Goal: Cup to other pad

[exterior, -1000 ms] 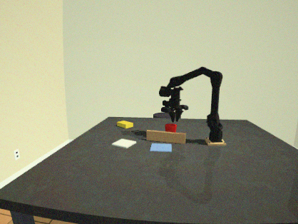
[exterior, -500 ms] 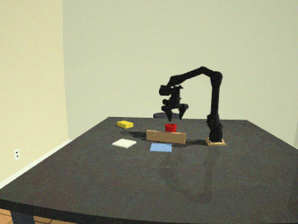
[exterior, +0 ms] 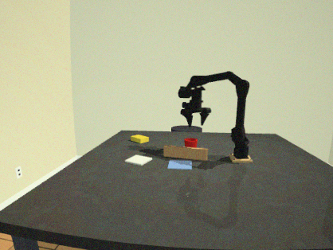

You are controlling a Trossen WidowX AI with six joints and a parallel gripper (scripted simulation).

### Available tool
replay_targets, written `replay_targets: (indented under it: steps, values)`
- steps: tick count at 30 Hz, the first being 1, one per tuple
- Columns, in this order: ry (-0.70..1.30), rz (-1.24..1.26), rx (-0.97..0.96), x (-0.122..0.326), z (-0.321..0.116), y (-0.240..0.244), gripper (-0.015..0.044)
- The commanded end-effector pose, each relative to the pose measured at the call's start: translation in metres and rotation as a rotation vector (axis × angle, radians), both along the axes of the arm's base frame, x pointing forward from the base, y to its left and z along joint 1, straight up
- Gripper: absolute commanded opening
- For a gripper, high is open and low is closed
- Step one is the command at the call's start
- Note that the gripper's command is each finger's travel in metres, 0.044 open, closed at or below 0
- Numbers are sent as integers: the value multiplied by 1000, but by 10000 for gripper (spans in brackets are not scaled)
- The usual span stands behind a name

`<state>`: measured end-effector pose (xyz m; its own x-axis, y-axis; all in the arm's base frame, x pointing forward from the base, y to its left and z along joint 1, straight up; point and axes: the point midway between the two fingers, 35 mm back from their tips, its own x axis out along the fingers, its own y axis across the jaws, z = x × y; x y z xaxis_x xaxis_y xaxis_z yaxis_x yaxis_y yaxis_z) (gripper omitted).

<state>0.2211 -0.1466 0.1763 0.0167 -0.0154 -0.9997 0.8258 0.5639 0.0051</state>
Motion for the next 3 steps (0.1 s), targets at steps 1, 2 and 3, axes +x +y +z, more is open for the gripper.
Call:
replay_targets:
  steps: [1,2,3]
  values:
    - [-8,3,-2,0,7,0,440]
    - [-8,3,-2,-1,7,0,440]
    - [-2,0,-1,-1,3,0,440]
